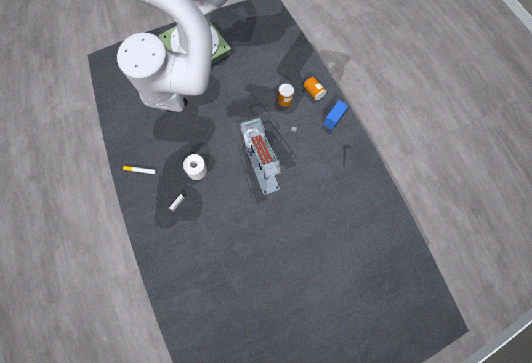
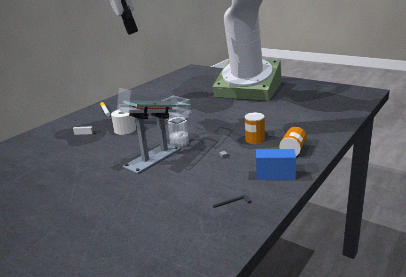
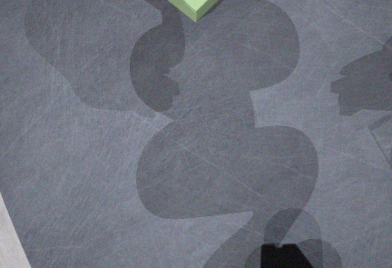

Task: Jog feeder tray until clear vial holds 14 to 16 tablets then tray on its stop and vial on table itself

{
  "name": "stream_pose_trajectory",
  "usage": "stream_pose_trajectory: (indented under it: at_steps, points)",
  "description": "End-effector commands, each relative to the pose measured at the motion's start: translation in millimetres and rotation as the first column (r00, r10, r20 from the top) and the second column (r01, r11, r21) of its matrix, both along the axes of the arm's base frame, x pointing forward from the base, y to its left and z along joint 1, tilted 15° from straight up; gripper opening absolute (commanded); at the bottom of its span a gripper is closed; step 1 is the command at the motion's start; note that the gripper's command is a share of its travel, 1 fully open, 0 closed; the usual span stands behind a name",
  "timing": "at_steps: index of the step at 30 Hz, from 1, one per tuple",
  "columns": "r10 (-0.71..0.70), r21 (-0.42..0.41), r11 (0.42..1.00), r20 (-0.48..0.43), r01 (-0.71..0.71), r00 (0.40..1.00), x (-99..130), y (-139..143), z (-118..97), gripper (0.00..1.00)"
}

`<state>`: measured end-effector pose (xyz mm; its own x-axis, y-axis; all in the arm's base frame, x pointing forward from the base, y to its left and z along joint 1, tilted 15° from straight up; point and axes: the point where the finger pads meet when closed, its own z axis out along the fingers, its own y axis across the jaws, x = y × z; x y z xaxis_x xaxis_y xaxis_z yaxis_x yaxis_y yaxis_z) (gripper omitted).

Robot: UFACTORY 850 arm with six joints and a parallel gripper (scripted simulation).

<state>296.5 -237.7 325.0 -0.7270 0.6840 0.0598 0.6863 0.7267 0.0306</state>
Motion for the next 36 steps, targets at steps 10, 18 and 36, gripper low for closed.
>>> stream_pose_trajectory:
  at_steps: [10, 18, 36]
  points:
    - [0.313, -0.113, 0.948, 0.166, -0.298, 0.935, 176, 50, 46, 0.0]
    - [0.454, -0.167, 0.89, 0.246, -0.424, 0.856, 268, 118, 76, 0.0]
    - [0.47, -0.173, 0.882, 0.256, -0.438, 0.845, 293, 137, 73, 0.0]
